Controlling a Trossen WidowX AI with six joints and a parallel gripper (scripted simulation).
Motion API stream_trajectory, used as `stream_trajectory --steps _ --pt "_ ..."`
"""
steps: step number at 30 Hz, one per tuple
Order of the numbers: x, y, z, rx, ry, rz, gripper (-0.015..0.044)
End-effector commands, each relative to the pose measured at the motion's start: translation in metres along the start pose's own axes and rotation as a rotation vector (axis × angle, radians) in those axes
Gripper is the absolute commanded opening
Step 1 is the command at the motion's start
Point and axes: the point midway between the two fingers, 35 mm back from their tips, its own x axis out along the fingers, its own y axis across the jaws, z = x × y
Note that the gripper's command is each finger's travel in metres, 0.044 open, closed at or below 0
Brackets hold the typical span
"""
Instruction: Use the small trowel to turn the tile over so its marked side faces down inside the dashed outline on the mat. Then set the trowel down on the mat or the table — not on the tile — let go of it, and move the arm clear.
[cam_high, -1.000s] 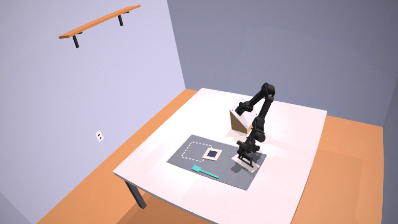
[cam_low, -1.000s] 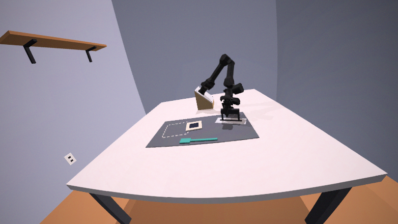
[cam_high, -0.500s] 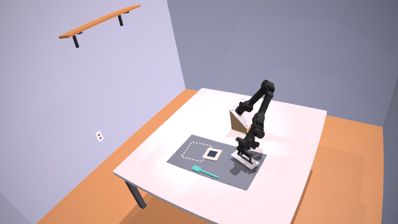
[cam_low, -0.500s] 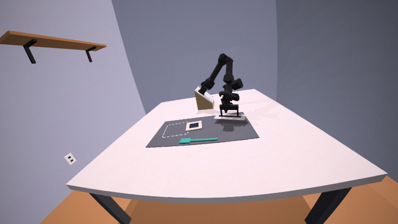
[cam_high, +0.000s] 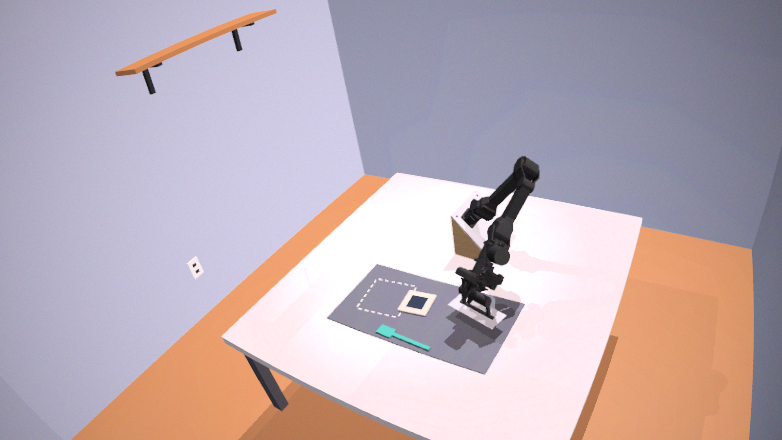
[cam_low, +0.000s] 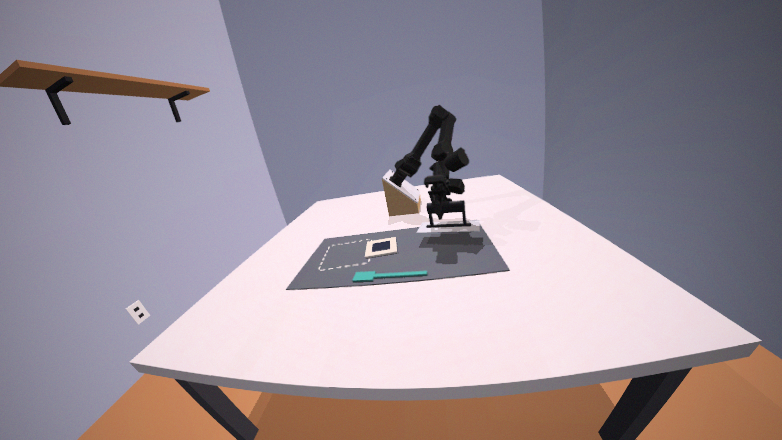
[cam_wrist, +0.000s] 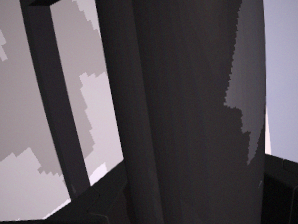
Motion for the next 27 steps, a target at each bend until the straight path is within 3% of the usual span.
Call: stream_trajectory --steps 1,27 --pt "0.009 -0.006 -0.013 -0.014 -0.048 0.004 0.0" --pt "0.011 -0.014 -0.08 -0.21 -0.34 -0.004 0.0"
